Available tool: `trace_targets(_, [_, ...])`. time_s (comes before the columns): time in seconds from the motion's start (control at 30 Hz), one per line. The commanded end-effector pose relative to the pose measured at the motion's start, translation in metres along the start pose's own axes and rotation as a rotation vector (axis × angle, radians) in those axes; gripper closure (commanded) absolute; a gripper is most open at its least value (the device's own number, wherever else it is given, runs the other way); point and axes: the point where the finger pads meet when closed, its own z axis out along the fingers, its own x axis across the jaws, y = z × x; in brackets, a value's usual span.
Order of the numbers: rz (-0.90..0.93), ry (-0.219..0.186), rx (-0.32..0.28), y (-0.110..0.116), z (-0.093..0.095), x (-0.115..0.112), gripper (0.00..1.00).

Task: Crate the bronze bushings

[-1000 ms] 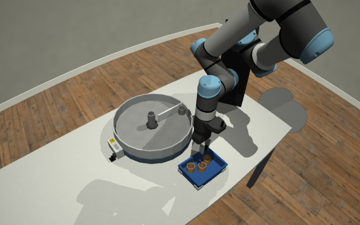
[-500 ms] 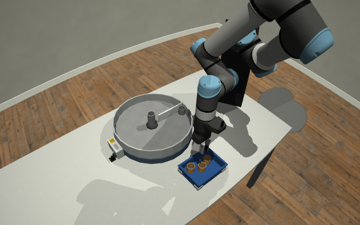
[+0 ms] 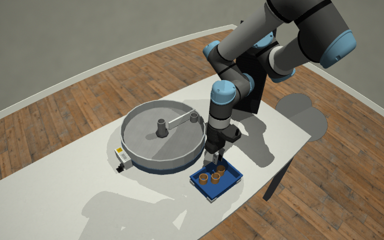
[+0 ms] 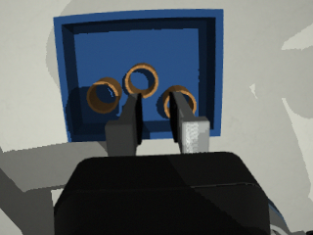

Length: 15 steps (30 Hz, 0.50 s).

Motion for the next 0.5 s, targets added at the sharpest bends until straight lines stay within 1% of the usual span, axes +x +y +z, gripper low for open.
trace_targets(0.0, [-0.001, 0.001, 0.000, -0.0002, -0.0002, 0.0002, 0.53])
trace_targets(0.1, [-0.001, 0.001, 0.000, -0.0002, -0.0002, 0.0002, 0.53])
trace_targets(0.13, [-0.001, 0.001, 0.000, -0.0002, -0.0002, 0.0002, 0.00])
trace_targets(0.47, [-0.001, 0.001, 0.000, -0.0002, -0.0002, 0.0002, 0.00])
